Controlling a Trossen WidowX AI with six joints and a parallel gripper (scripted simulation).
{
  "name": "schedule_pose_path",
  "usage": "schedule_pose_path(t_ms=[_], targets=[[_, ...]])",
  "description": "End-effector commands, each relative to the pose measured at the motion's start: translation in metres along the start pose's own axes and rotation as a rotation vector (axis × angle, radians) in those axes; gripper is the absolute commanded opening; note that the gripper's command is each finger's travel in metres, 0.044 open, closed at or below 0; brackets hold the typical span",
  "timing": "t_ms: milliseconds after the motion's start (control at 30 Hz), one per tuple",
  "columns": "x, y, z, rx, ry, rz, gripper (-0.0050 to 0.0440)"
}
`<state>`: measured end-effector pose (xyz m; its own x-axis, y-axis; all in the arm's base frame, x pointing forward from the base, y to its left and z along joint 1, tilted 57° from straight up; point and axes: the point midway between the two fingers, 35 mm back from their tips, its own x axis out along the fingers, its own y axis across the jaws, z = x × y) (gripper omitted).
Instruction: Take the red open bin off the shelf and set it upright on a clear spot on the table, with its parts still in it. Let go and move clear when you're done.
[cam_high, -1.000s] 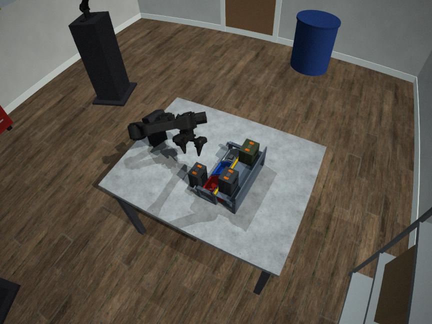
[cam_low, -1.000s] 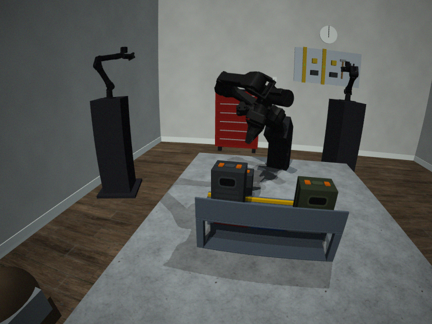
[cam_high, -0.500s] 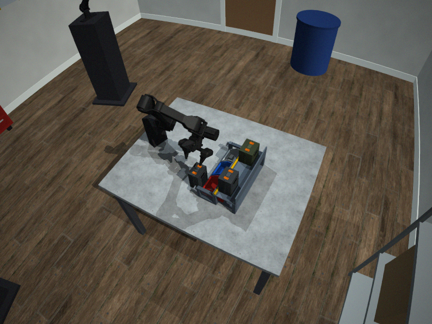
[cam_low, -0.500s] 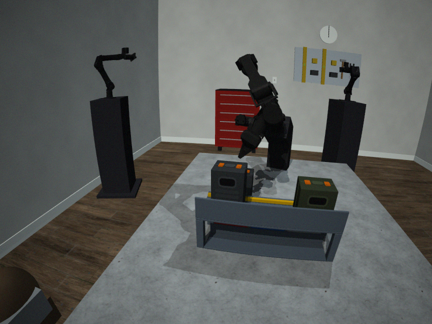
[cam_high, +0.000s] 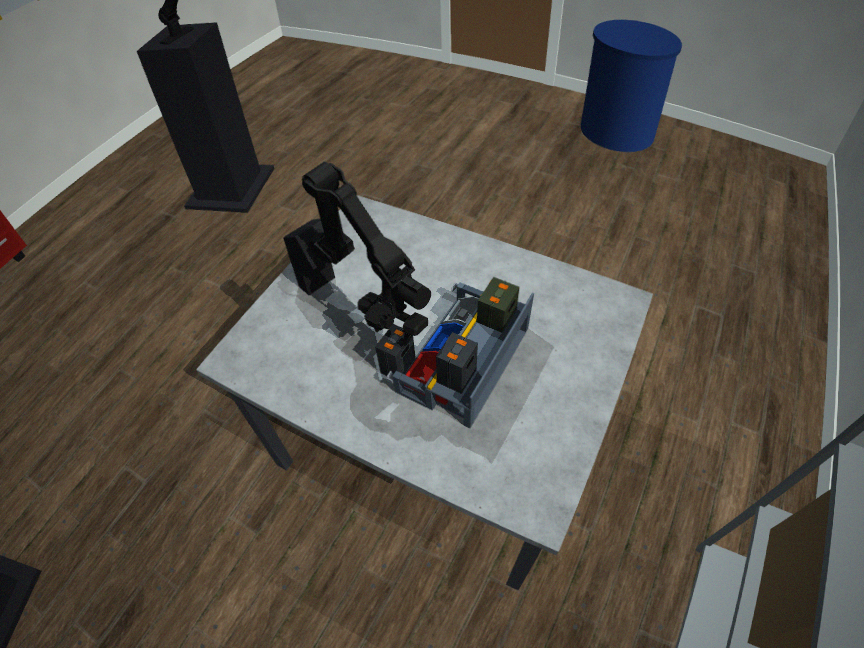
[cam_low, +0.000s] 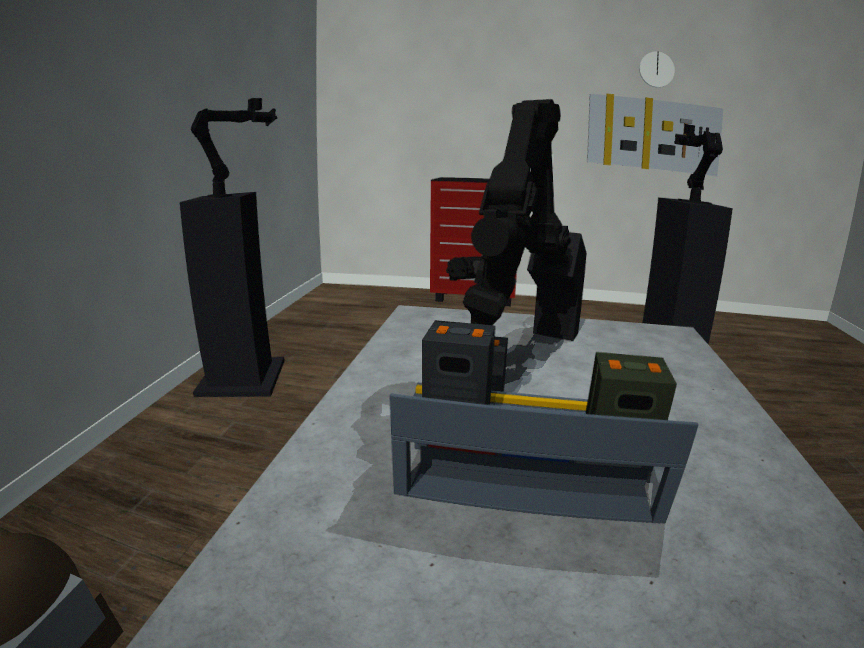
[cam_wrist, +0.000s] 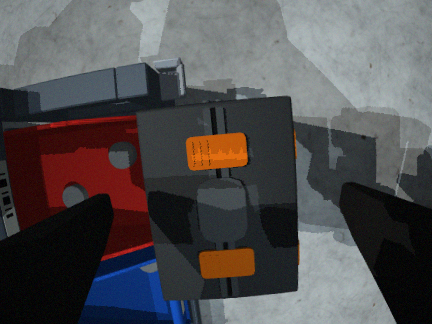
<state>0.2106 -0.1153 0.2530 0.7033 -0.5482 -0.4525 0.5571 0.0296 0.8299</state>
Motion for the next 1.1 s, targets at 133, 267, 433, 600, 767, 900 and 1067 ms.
schedule_pose_path(t_ms=[133,267,433,600,767,900,1067], targets=[[0.013,0.018,0.005,-0.044,0.234,-0.007,0.044],[0.013,0.018,0.005,-0.044,0.234,-0.007,0.044],[0.013,0.018,0.005,-0.044,0.234,-0.007,0.044],[0.007,0.015,0.004,-0.049,0.244,-0.007,0.044],[0.005,0.014,0.004,-0.055,0.255,-0.009,0.044],[0.005,0.014,0.004,-0.055,0.255,-0.009,0.044],[0.005,0.014,0.004,-0.055,0.255,-0.009,0.044]])
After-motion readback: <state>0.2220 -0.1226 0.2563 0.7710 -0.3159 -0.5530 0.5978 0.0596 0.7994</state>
